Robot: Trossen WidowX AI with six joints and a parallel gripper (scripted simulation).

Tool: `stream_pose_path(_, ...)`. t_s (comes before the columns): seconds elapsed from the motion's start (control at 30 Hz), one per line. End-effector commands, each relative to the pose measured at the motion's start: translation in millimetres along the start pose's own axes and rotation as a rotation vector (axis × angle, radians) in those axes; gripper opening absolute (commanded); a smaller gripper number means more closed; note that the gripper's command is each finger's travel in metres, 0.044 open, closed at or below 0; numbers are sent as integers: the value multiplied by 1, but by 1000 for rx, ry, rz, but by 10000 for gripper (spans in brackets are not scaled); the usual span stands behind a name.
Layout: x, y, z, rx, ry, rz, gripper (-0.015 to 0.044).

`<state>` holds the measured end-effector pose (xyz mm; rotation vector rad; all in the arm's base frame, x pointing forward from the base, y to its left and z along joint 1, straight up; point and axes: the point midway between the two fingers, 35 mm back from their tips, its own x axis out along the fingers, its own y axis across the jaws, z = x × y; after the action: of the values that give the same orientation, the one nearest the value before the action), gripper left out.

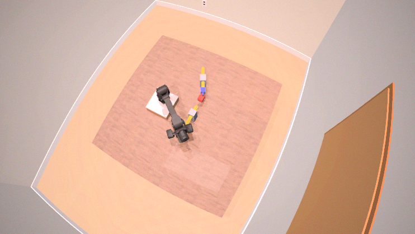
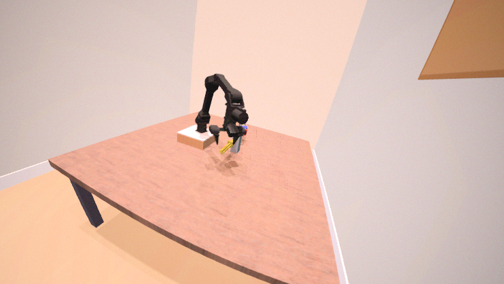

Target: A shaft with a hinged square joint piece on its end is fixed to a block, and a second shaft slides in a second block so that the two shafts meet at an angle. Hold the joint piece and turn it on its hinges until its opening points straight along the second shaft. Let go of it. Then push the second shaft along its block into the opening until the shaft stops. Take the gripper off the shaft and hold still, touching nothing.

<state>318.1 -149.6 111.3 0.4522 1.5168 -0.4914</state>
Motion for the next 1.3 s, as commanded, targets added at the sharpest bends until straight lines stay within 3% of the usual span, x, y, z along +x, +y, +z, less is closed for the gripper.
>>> stream_pose_path(0.0, 8, 0, -1, 141, 10, -11, 440)
stream_pose_path(0.63, 37, 0, -1, 766, 22, -48, 440)
stream_pose_path(1.27, 56, 0, -2, 771, 22, -49, 440)
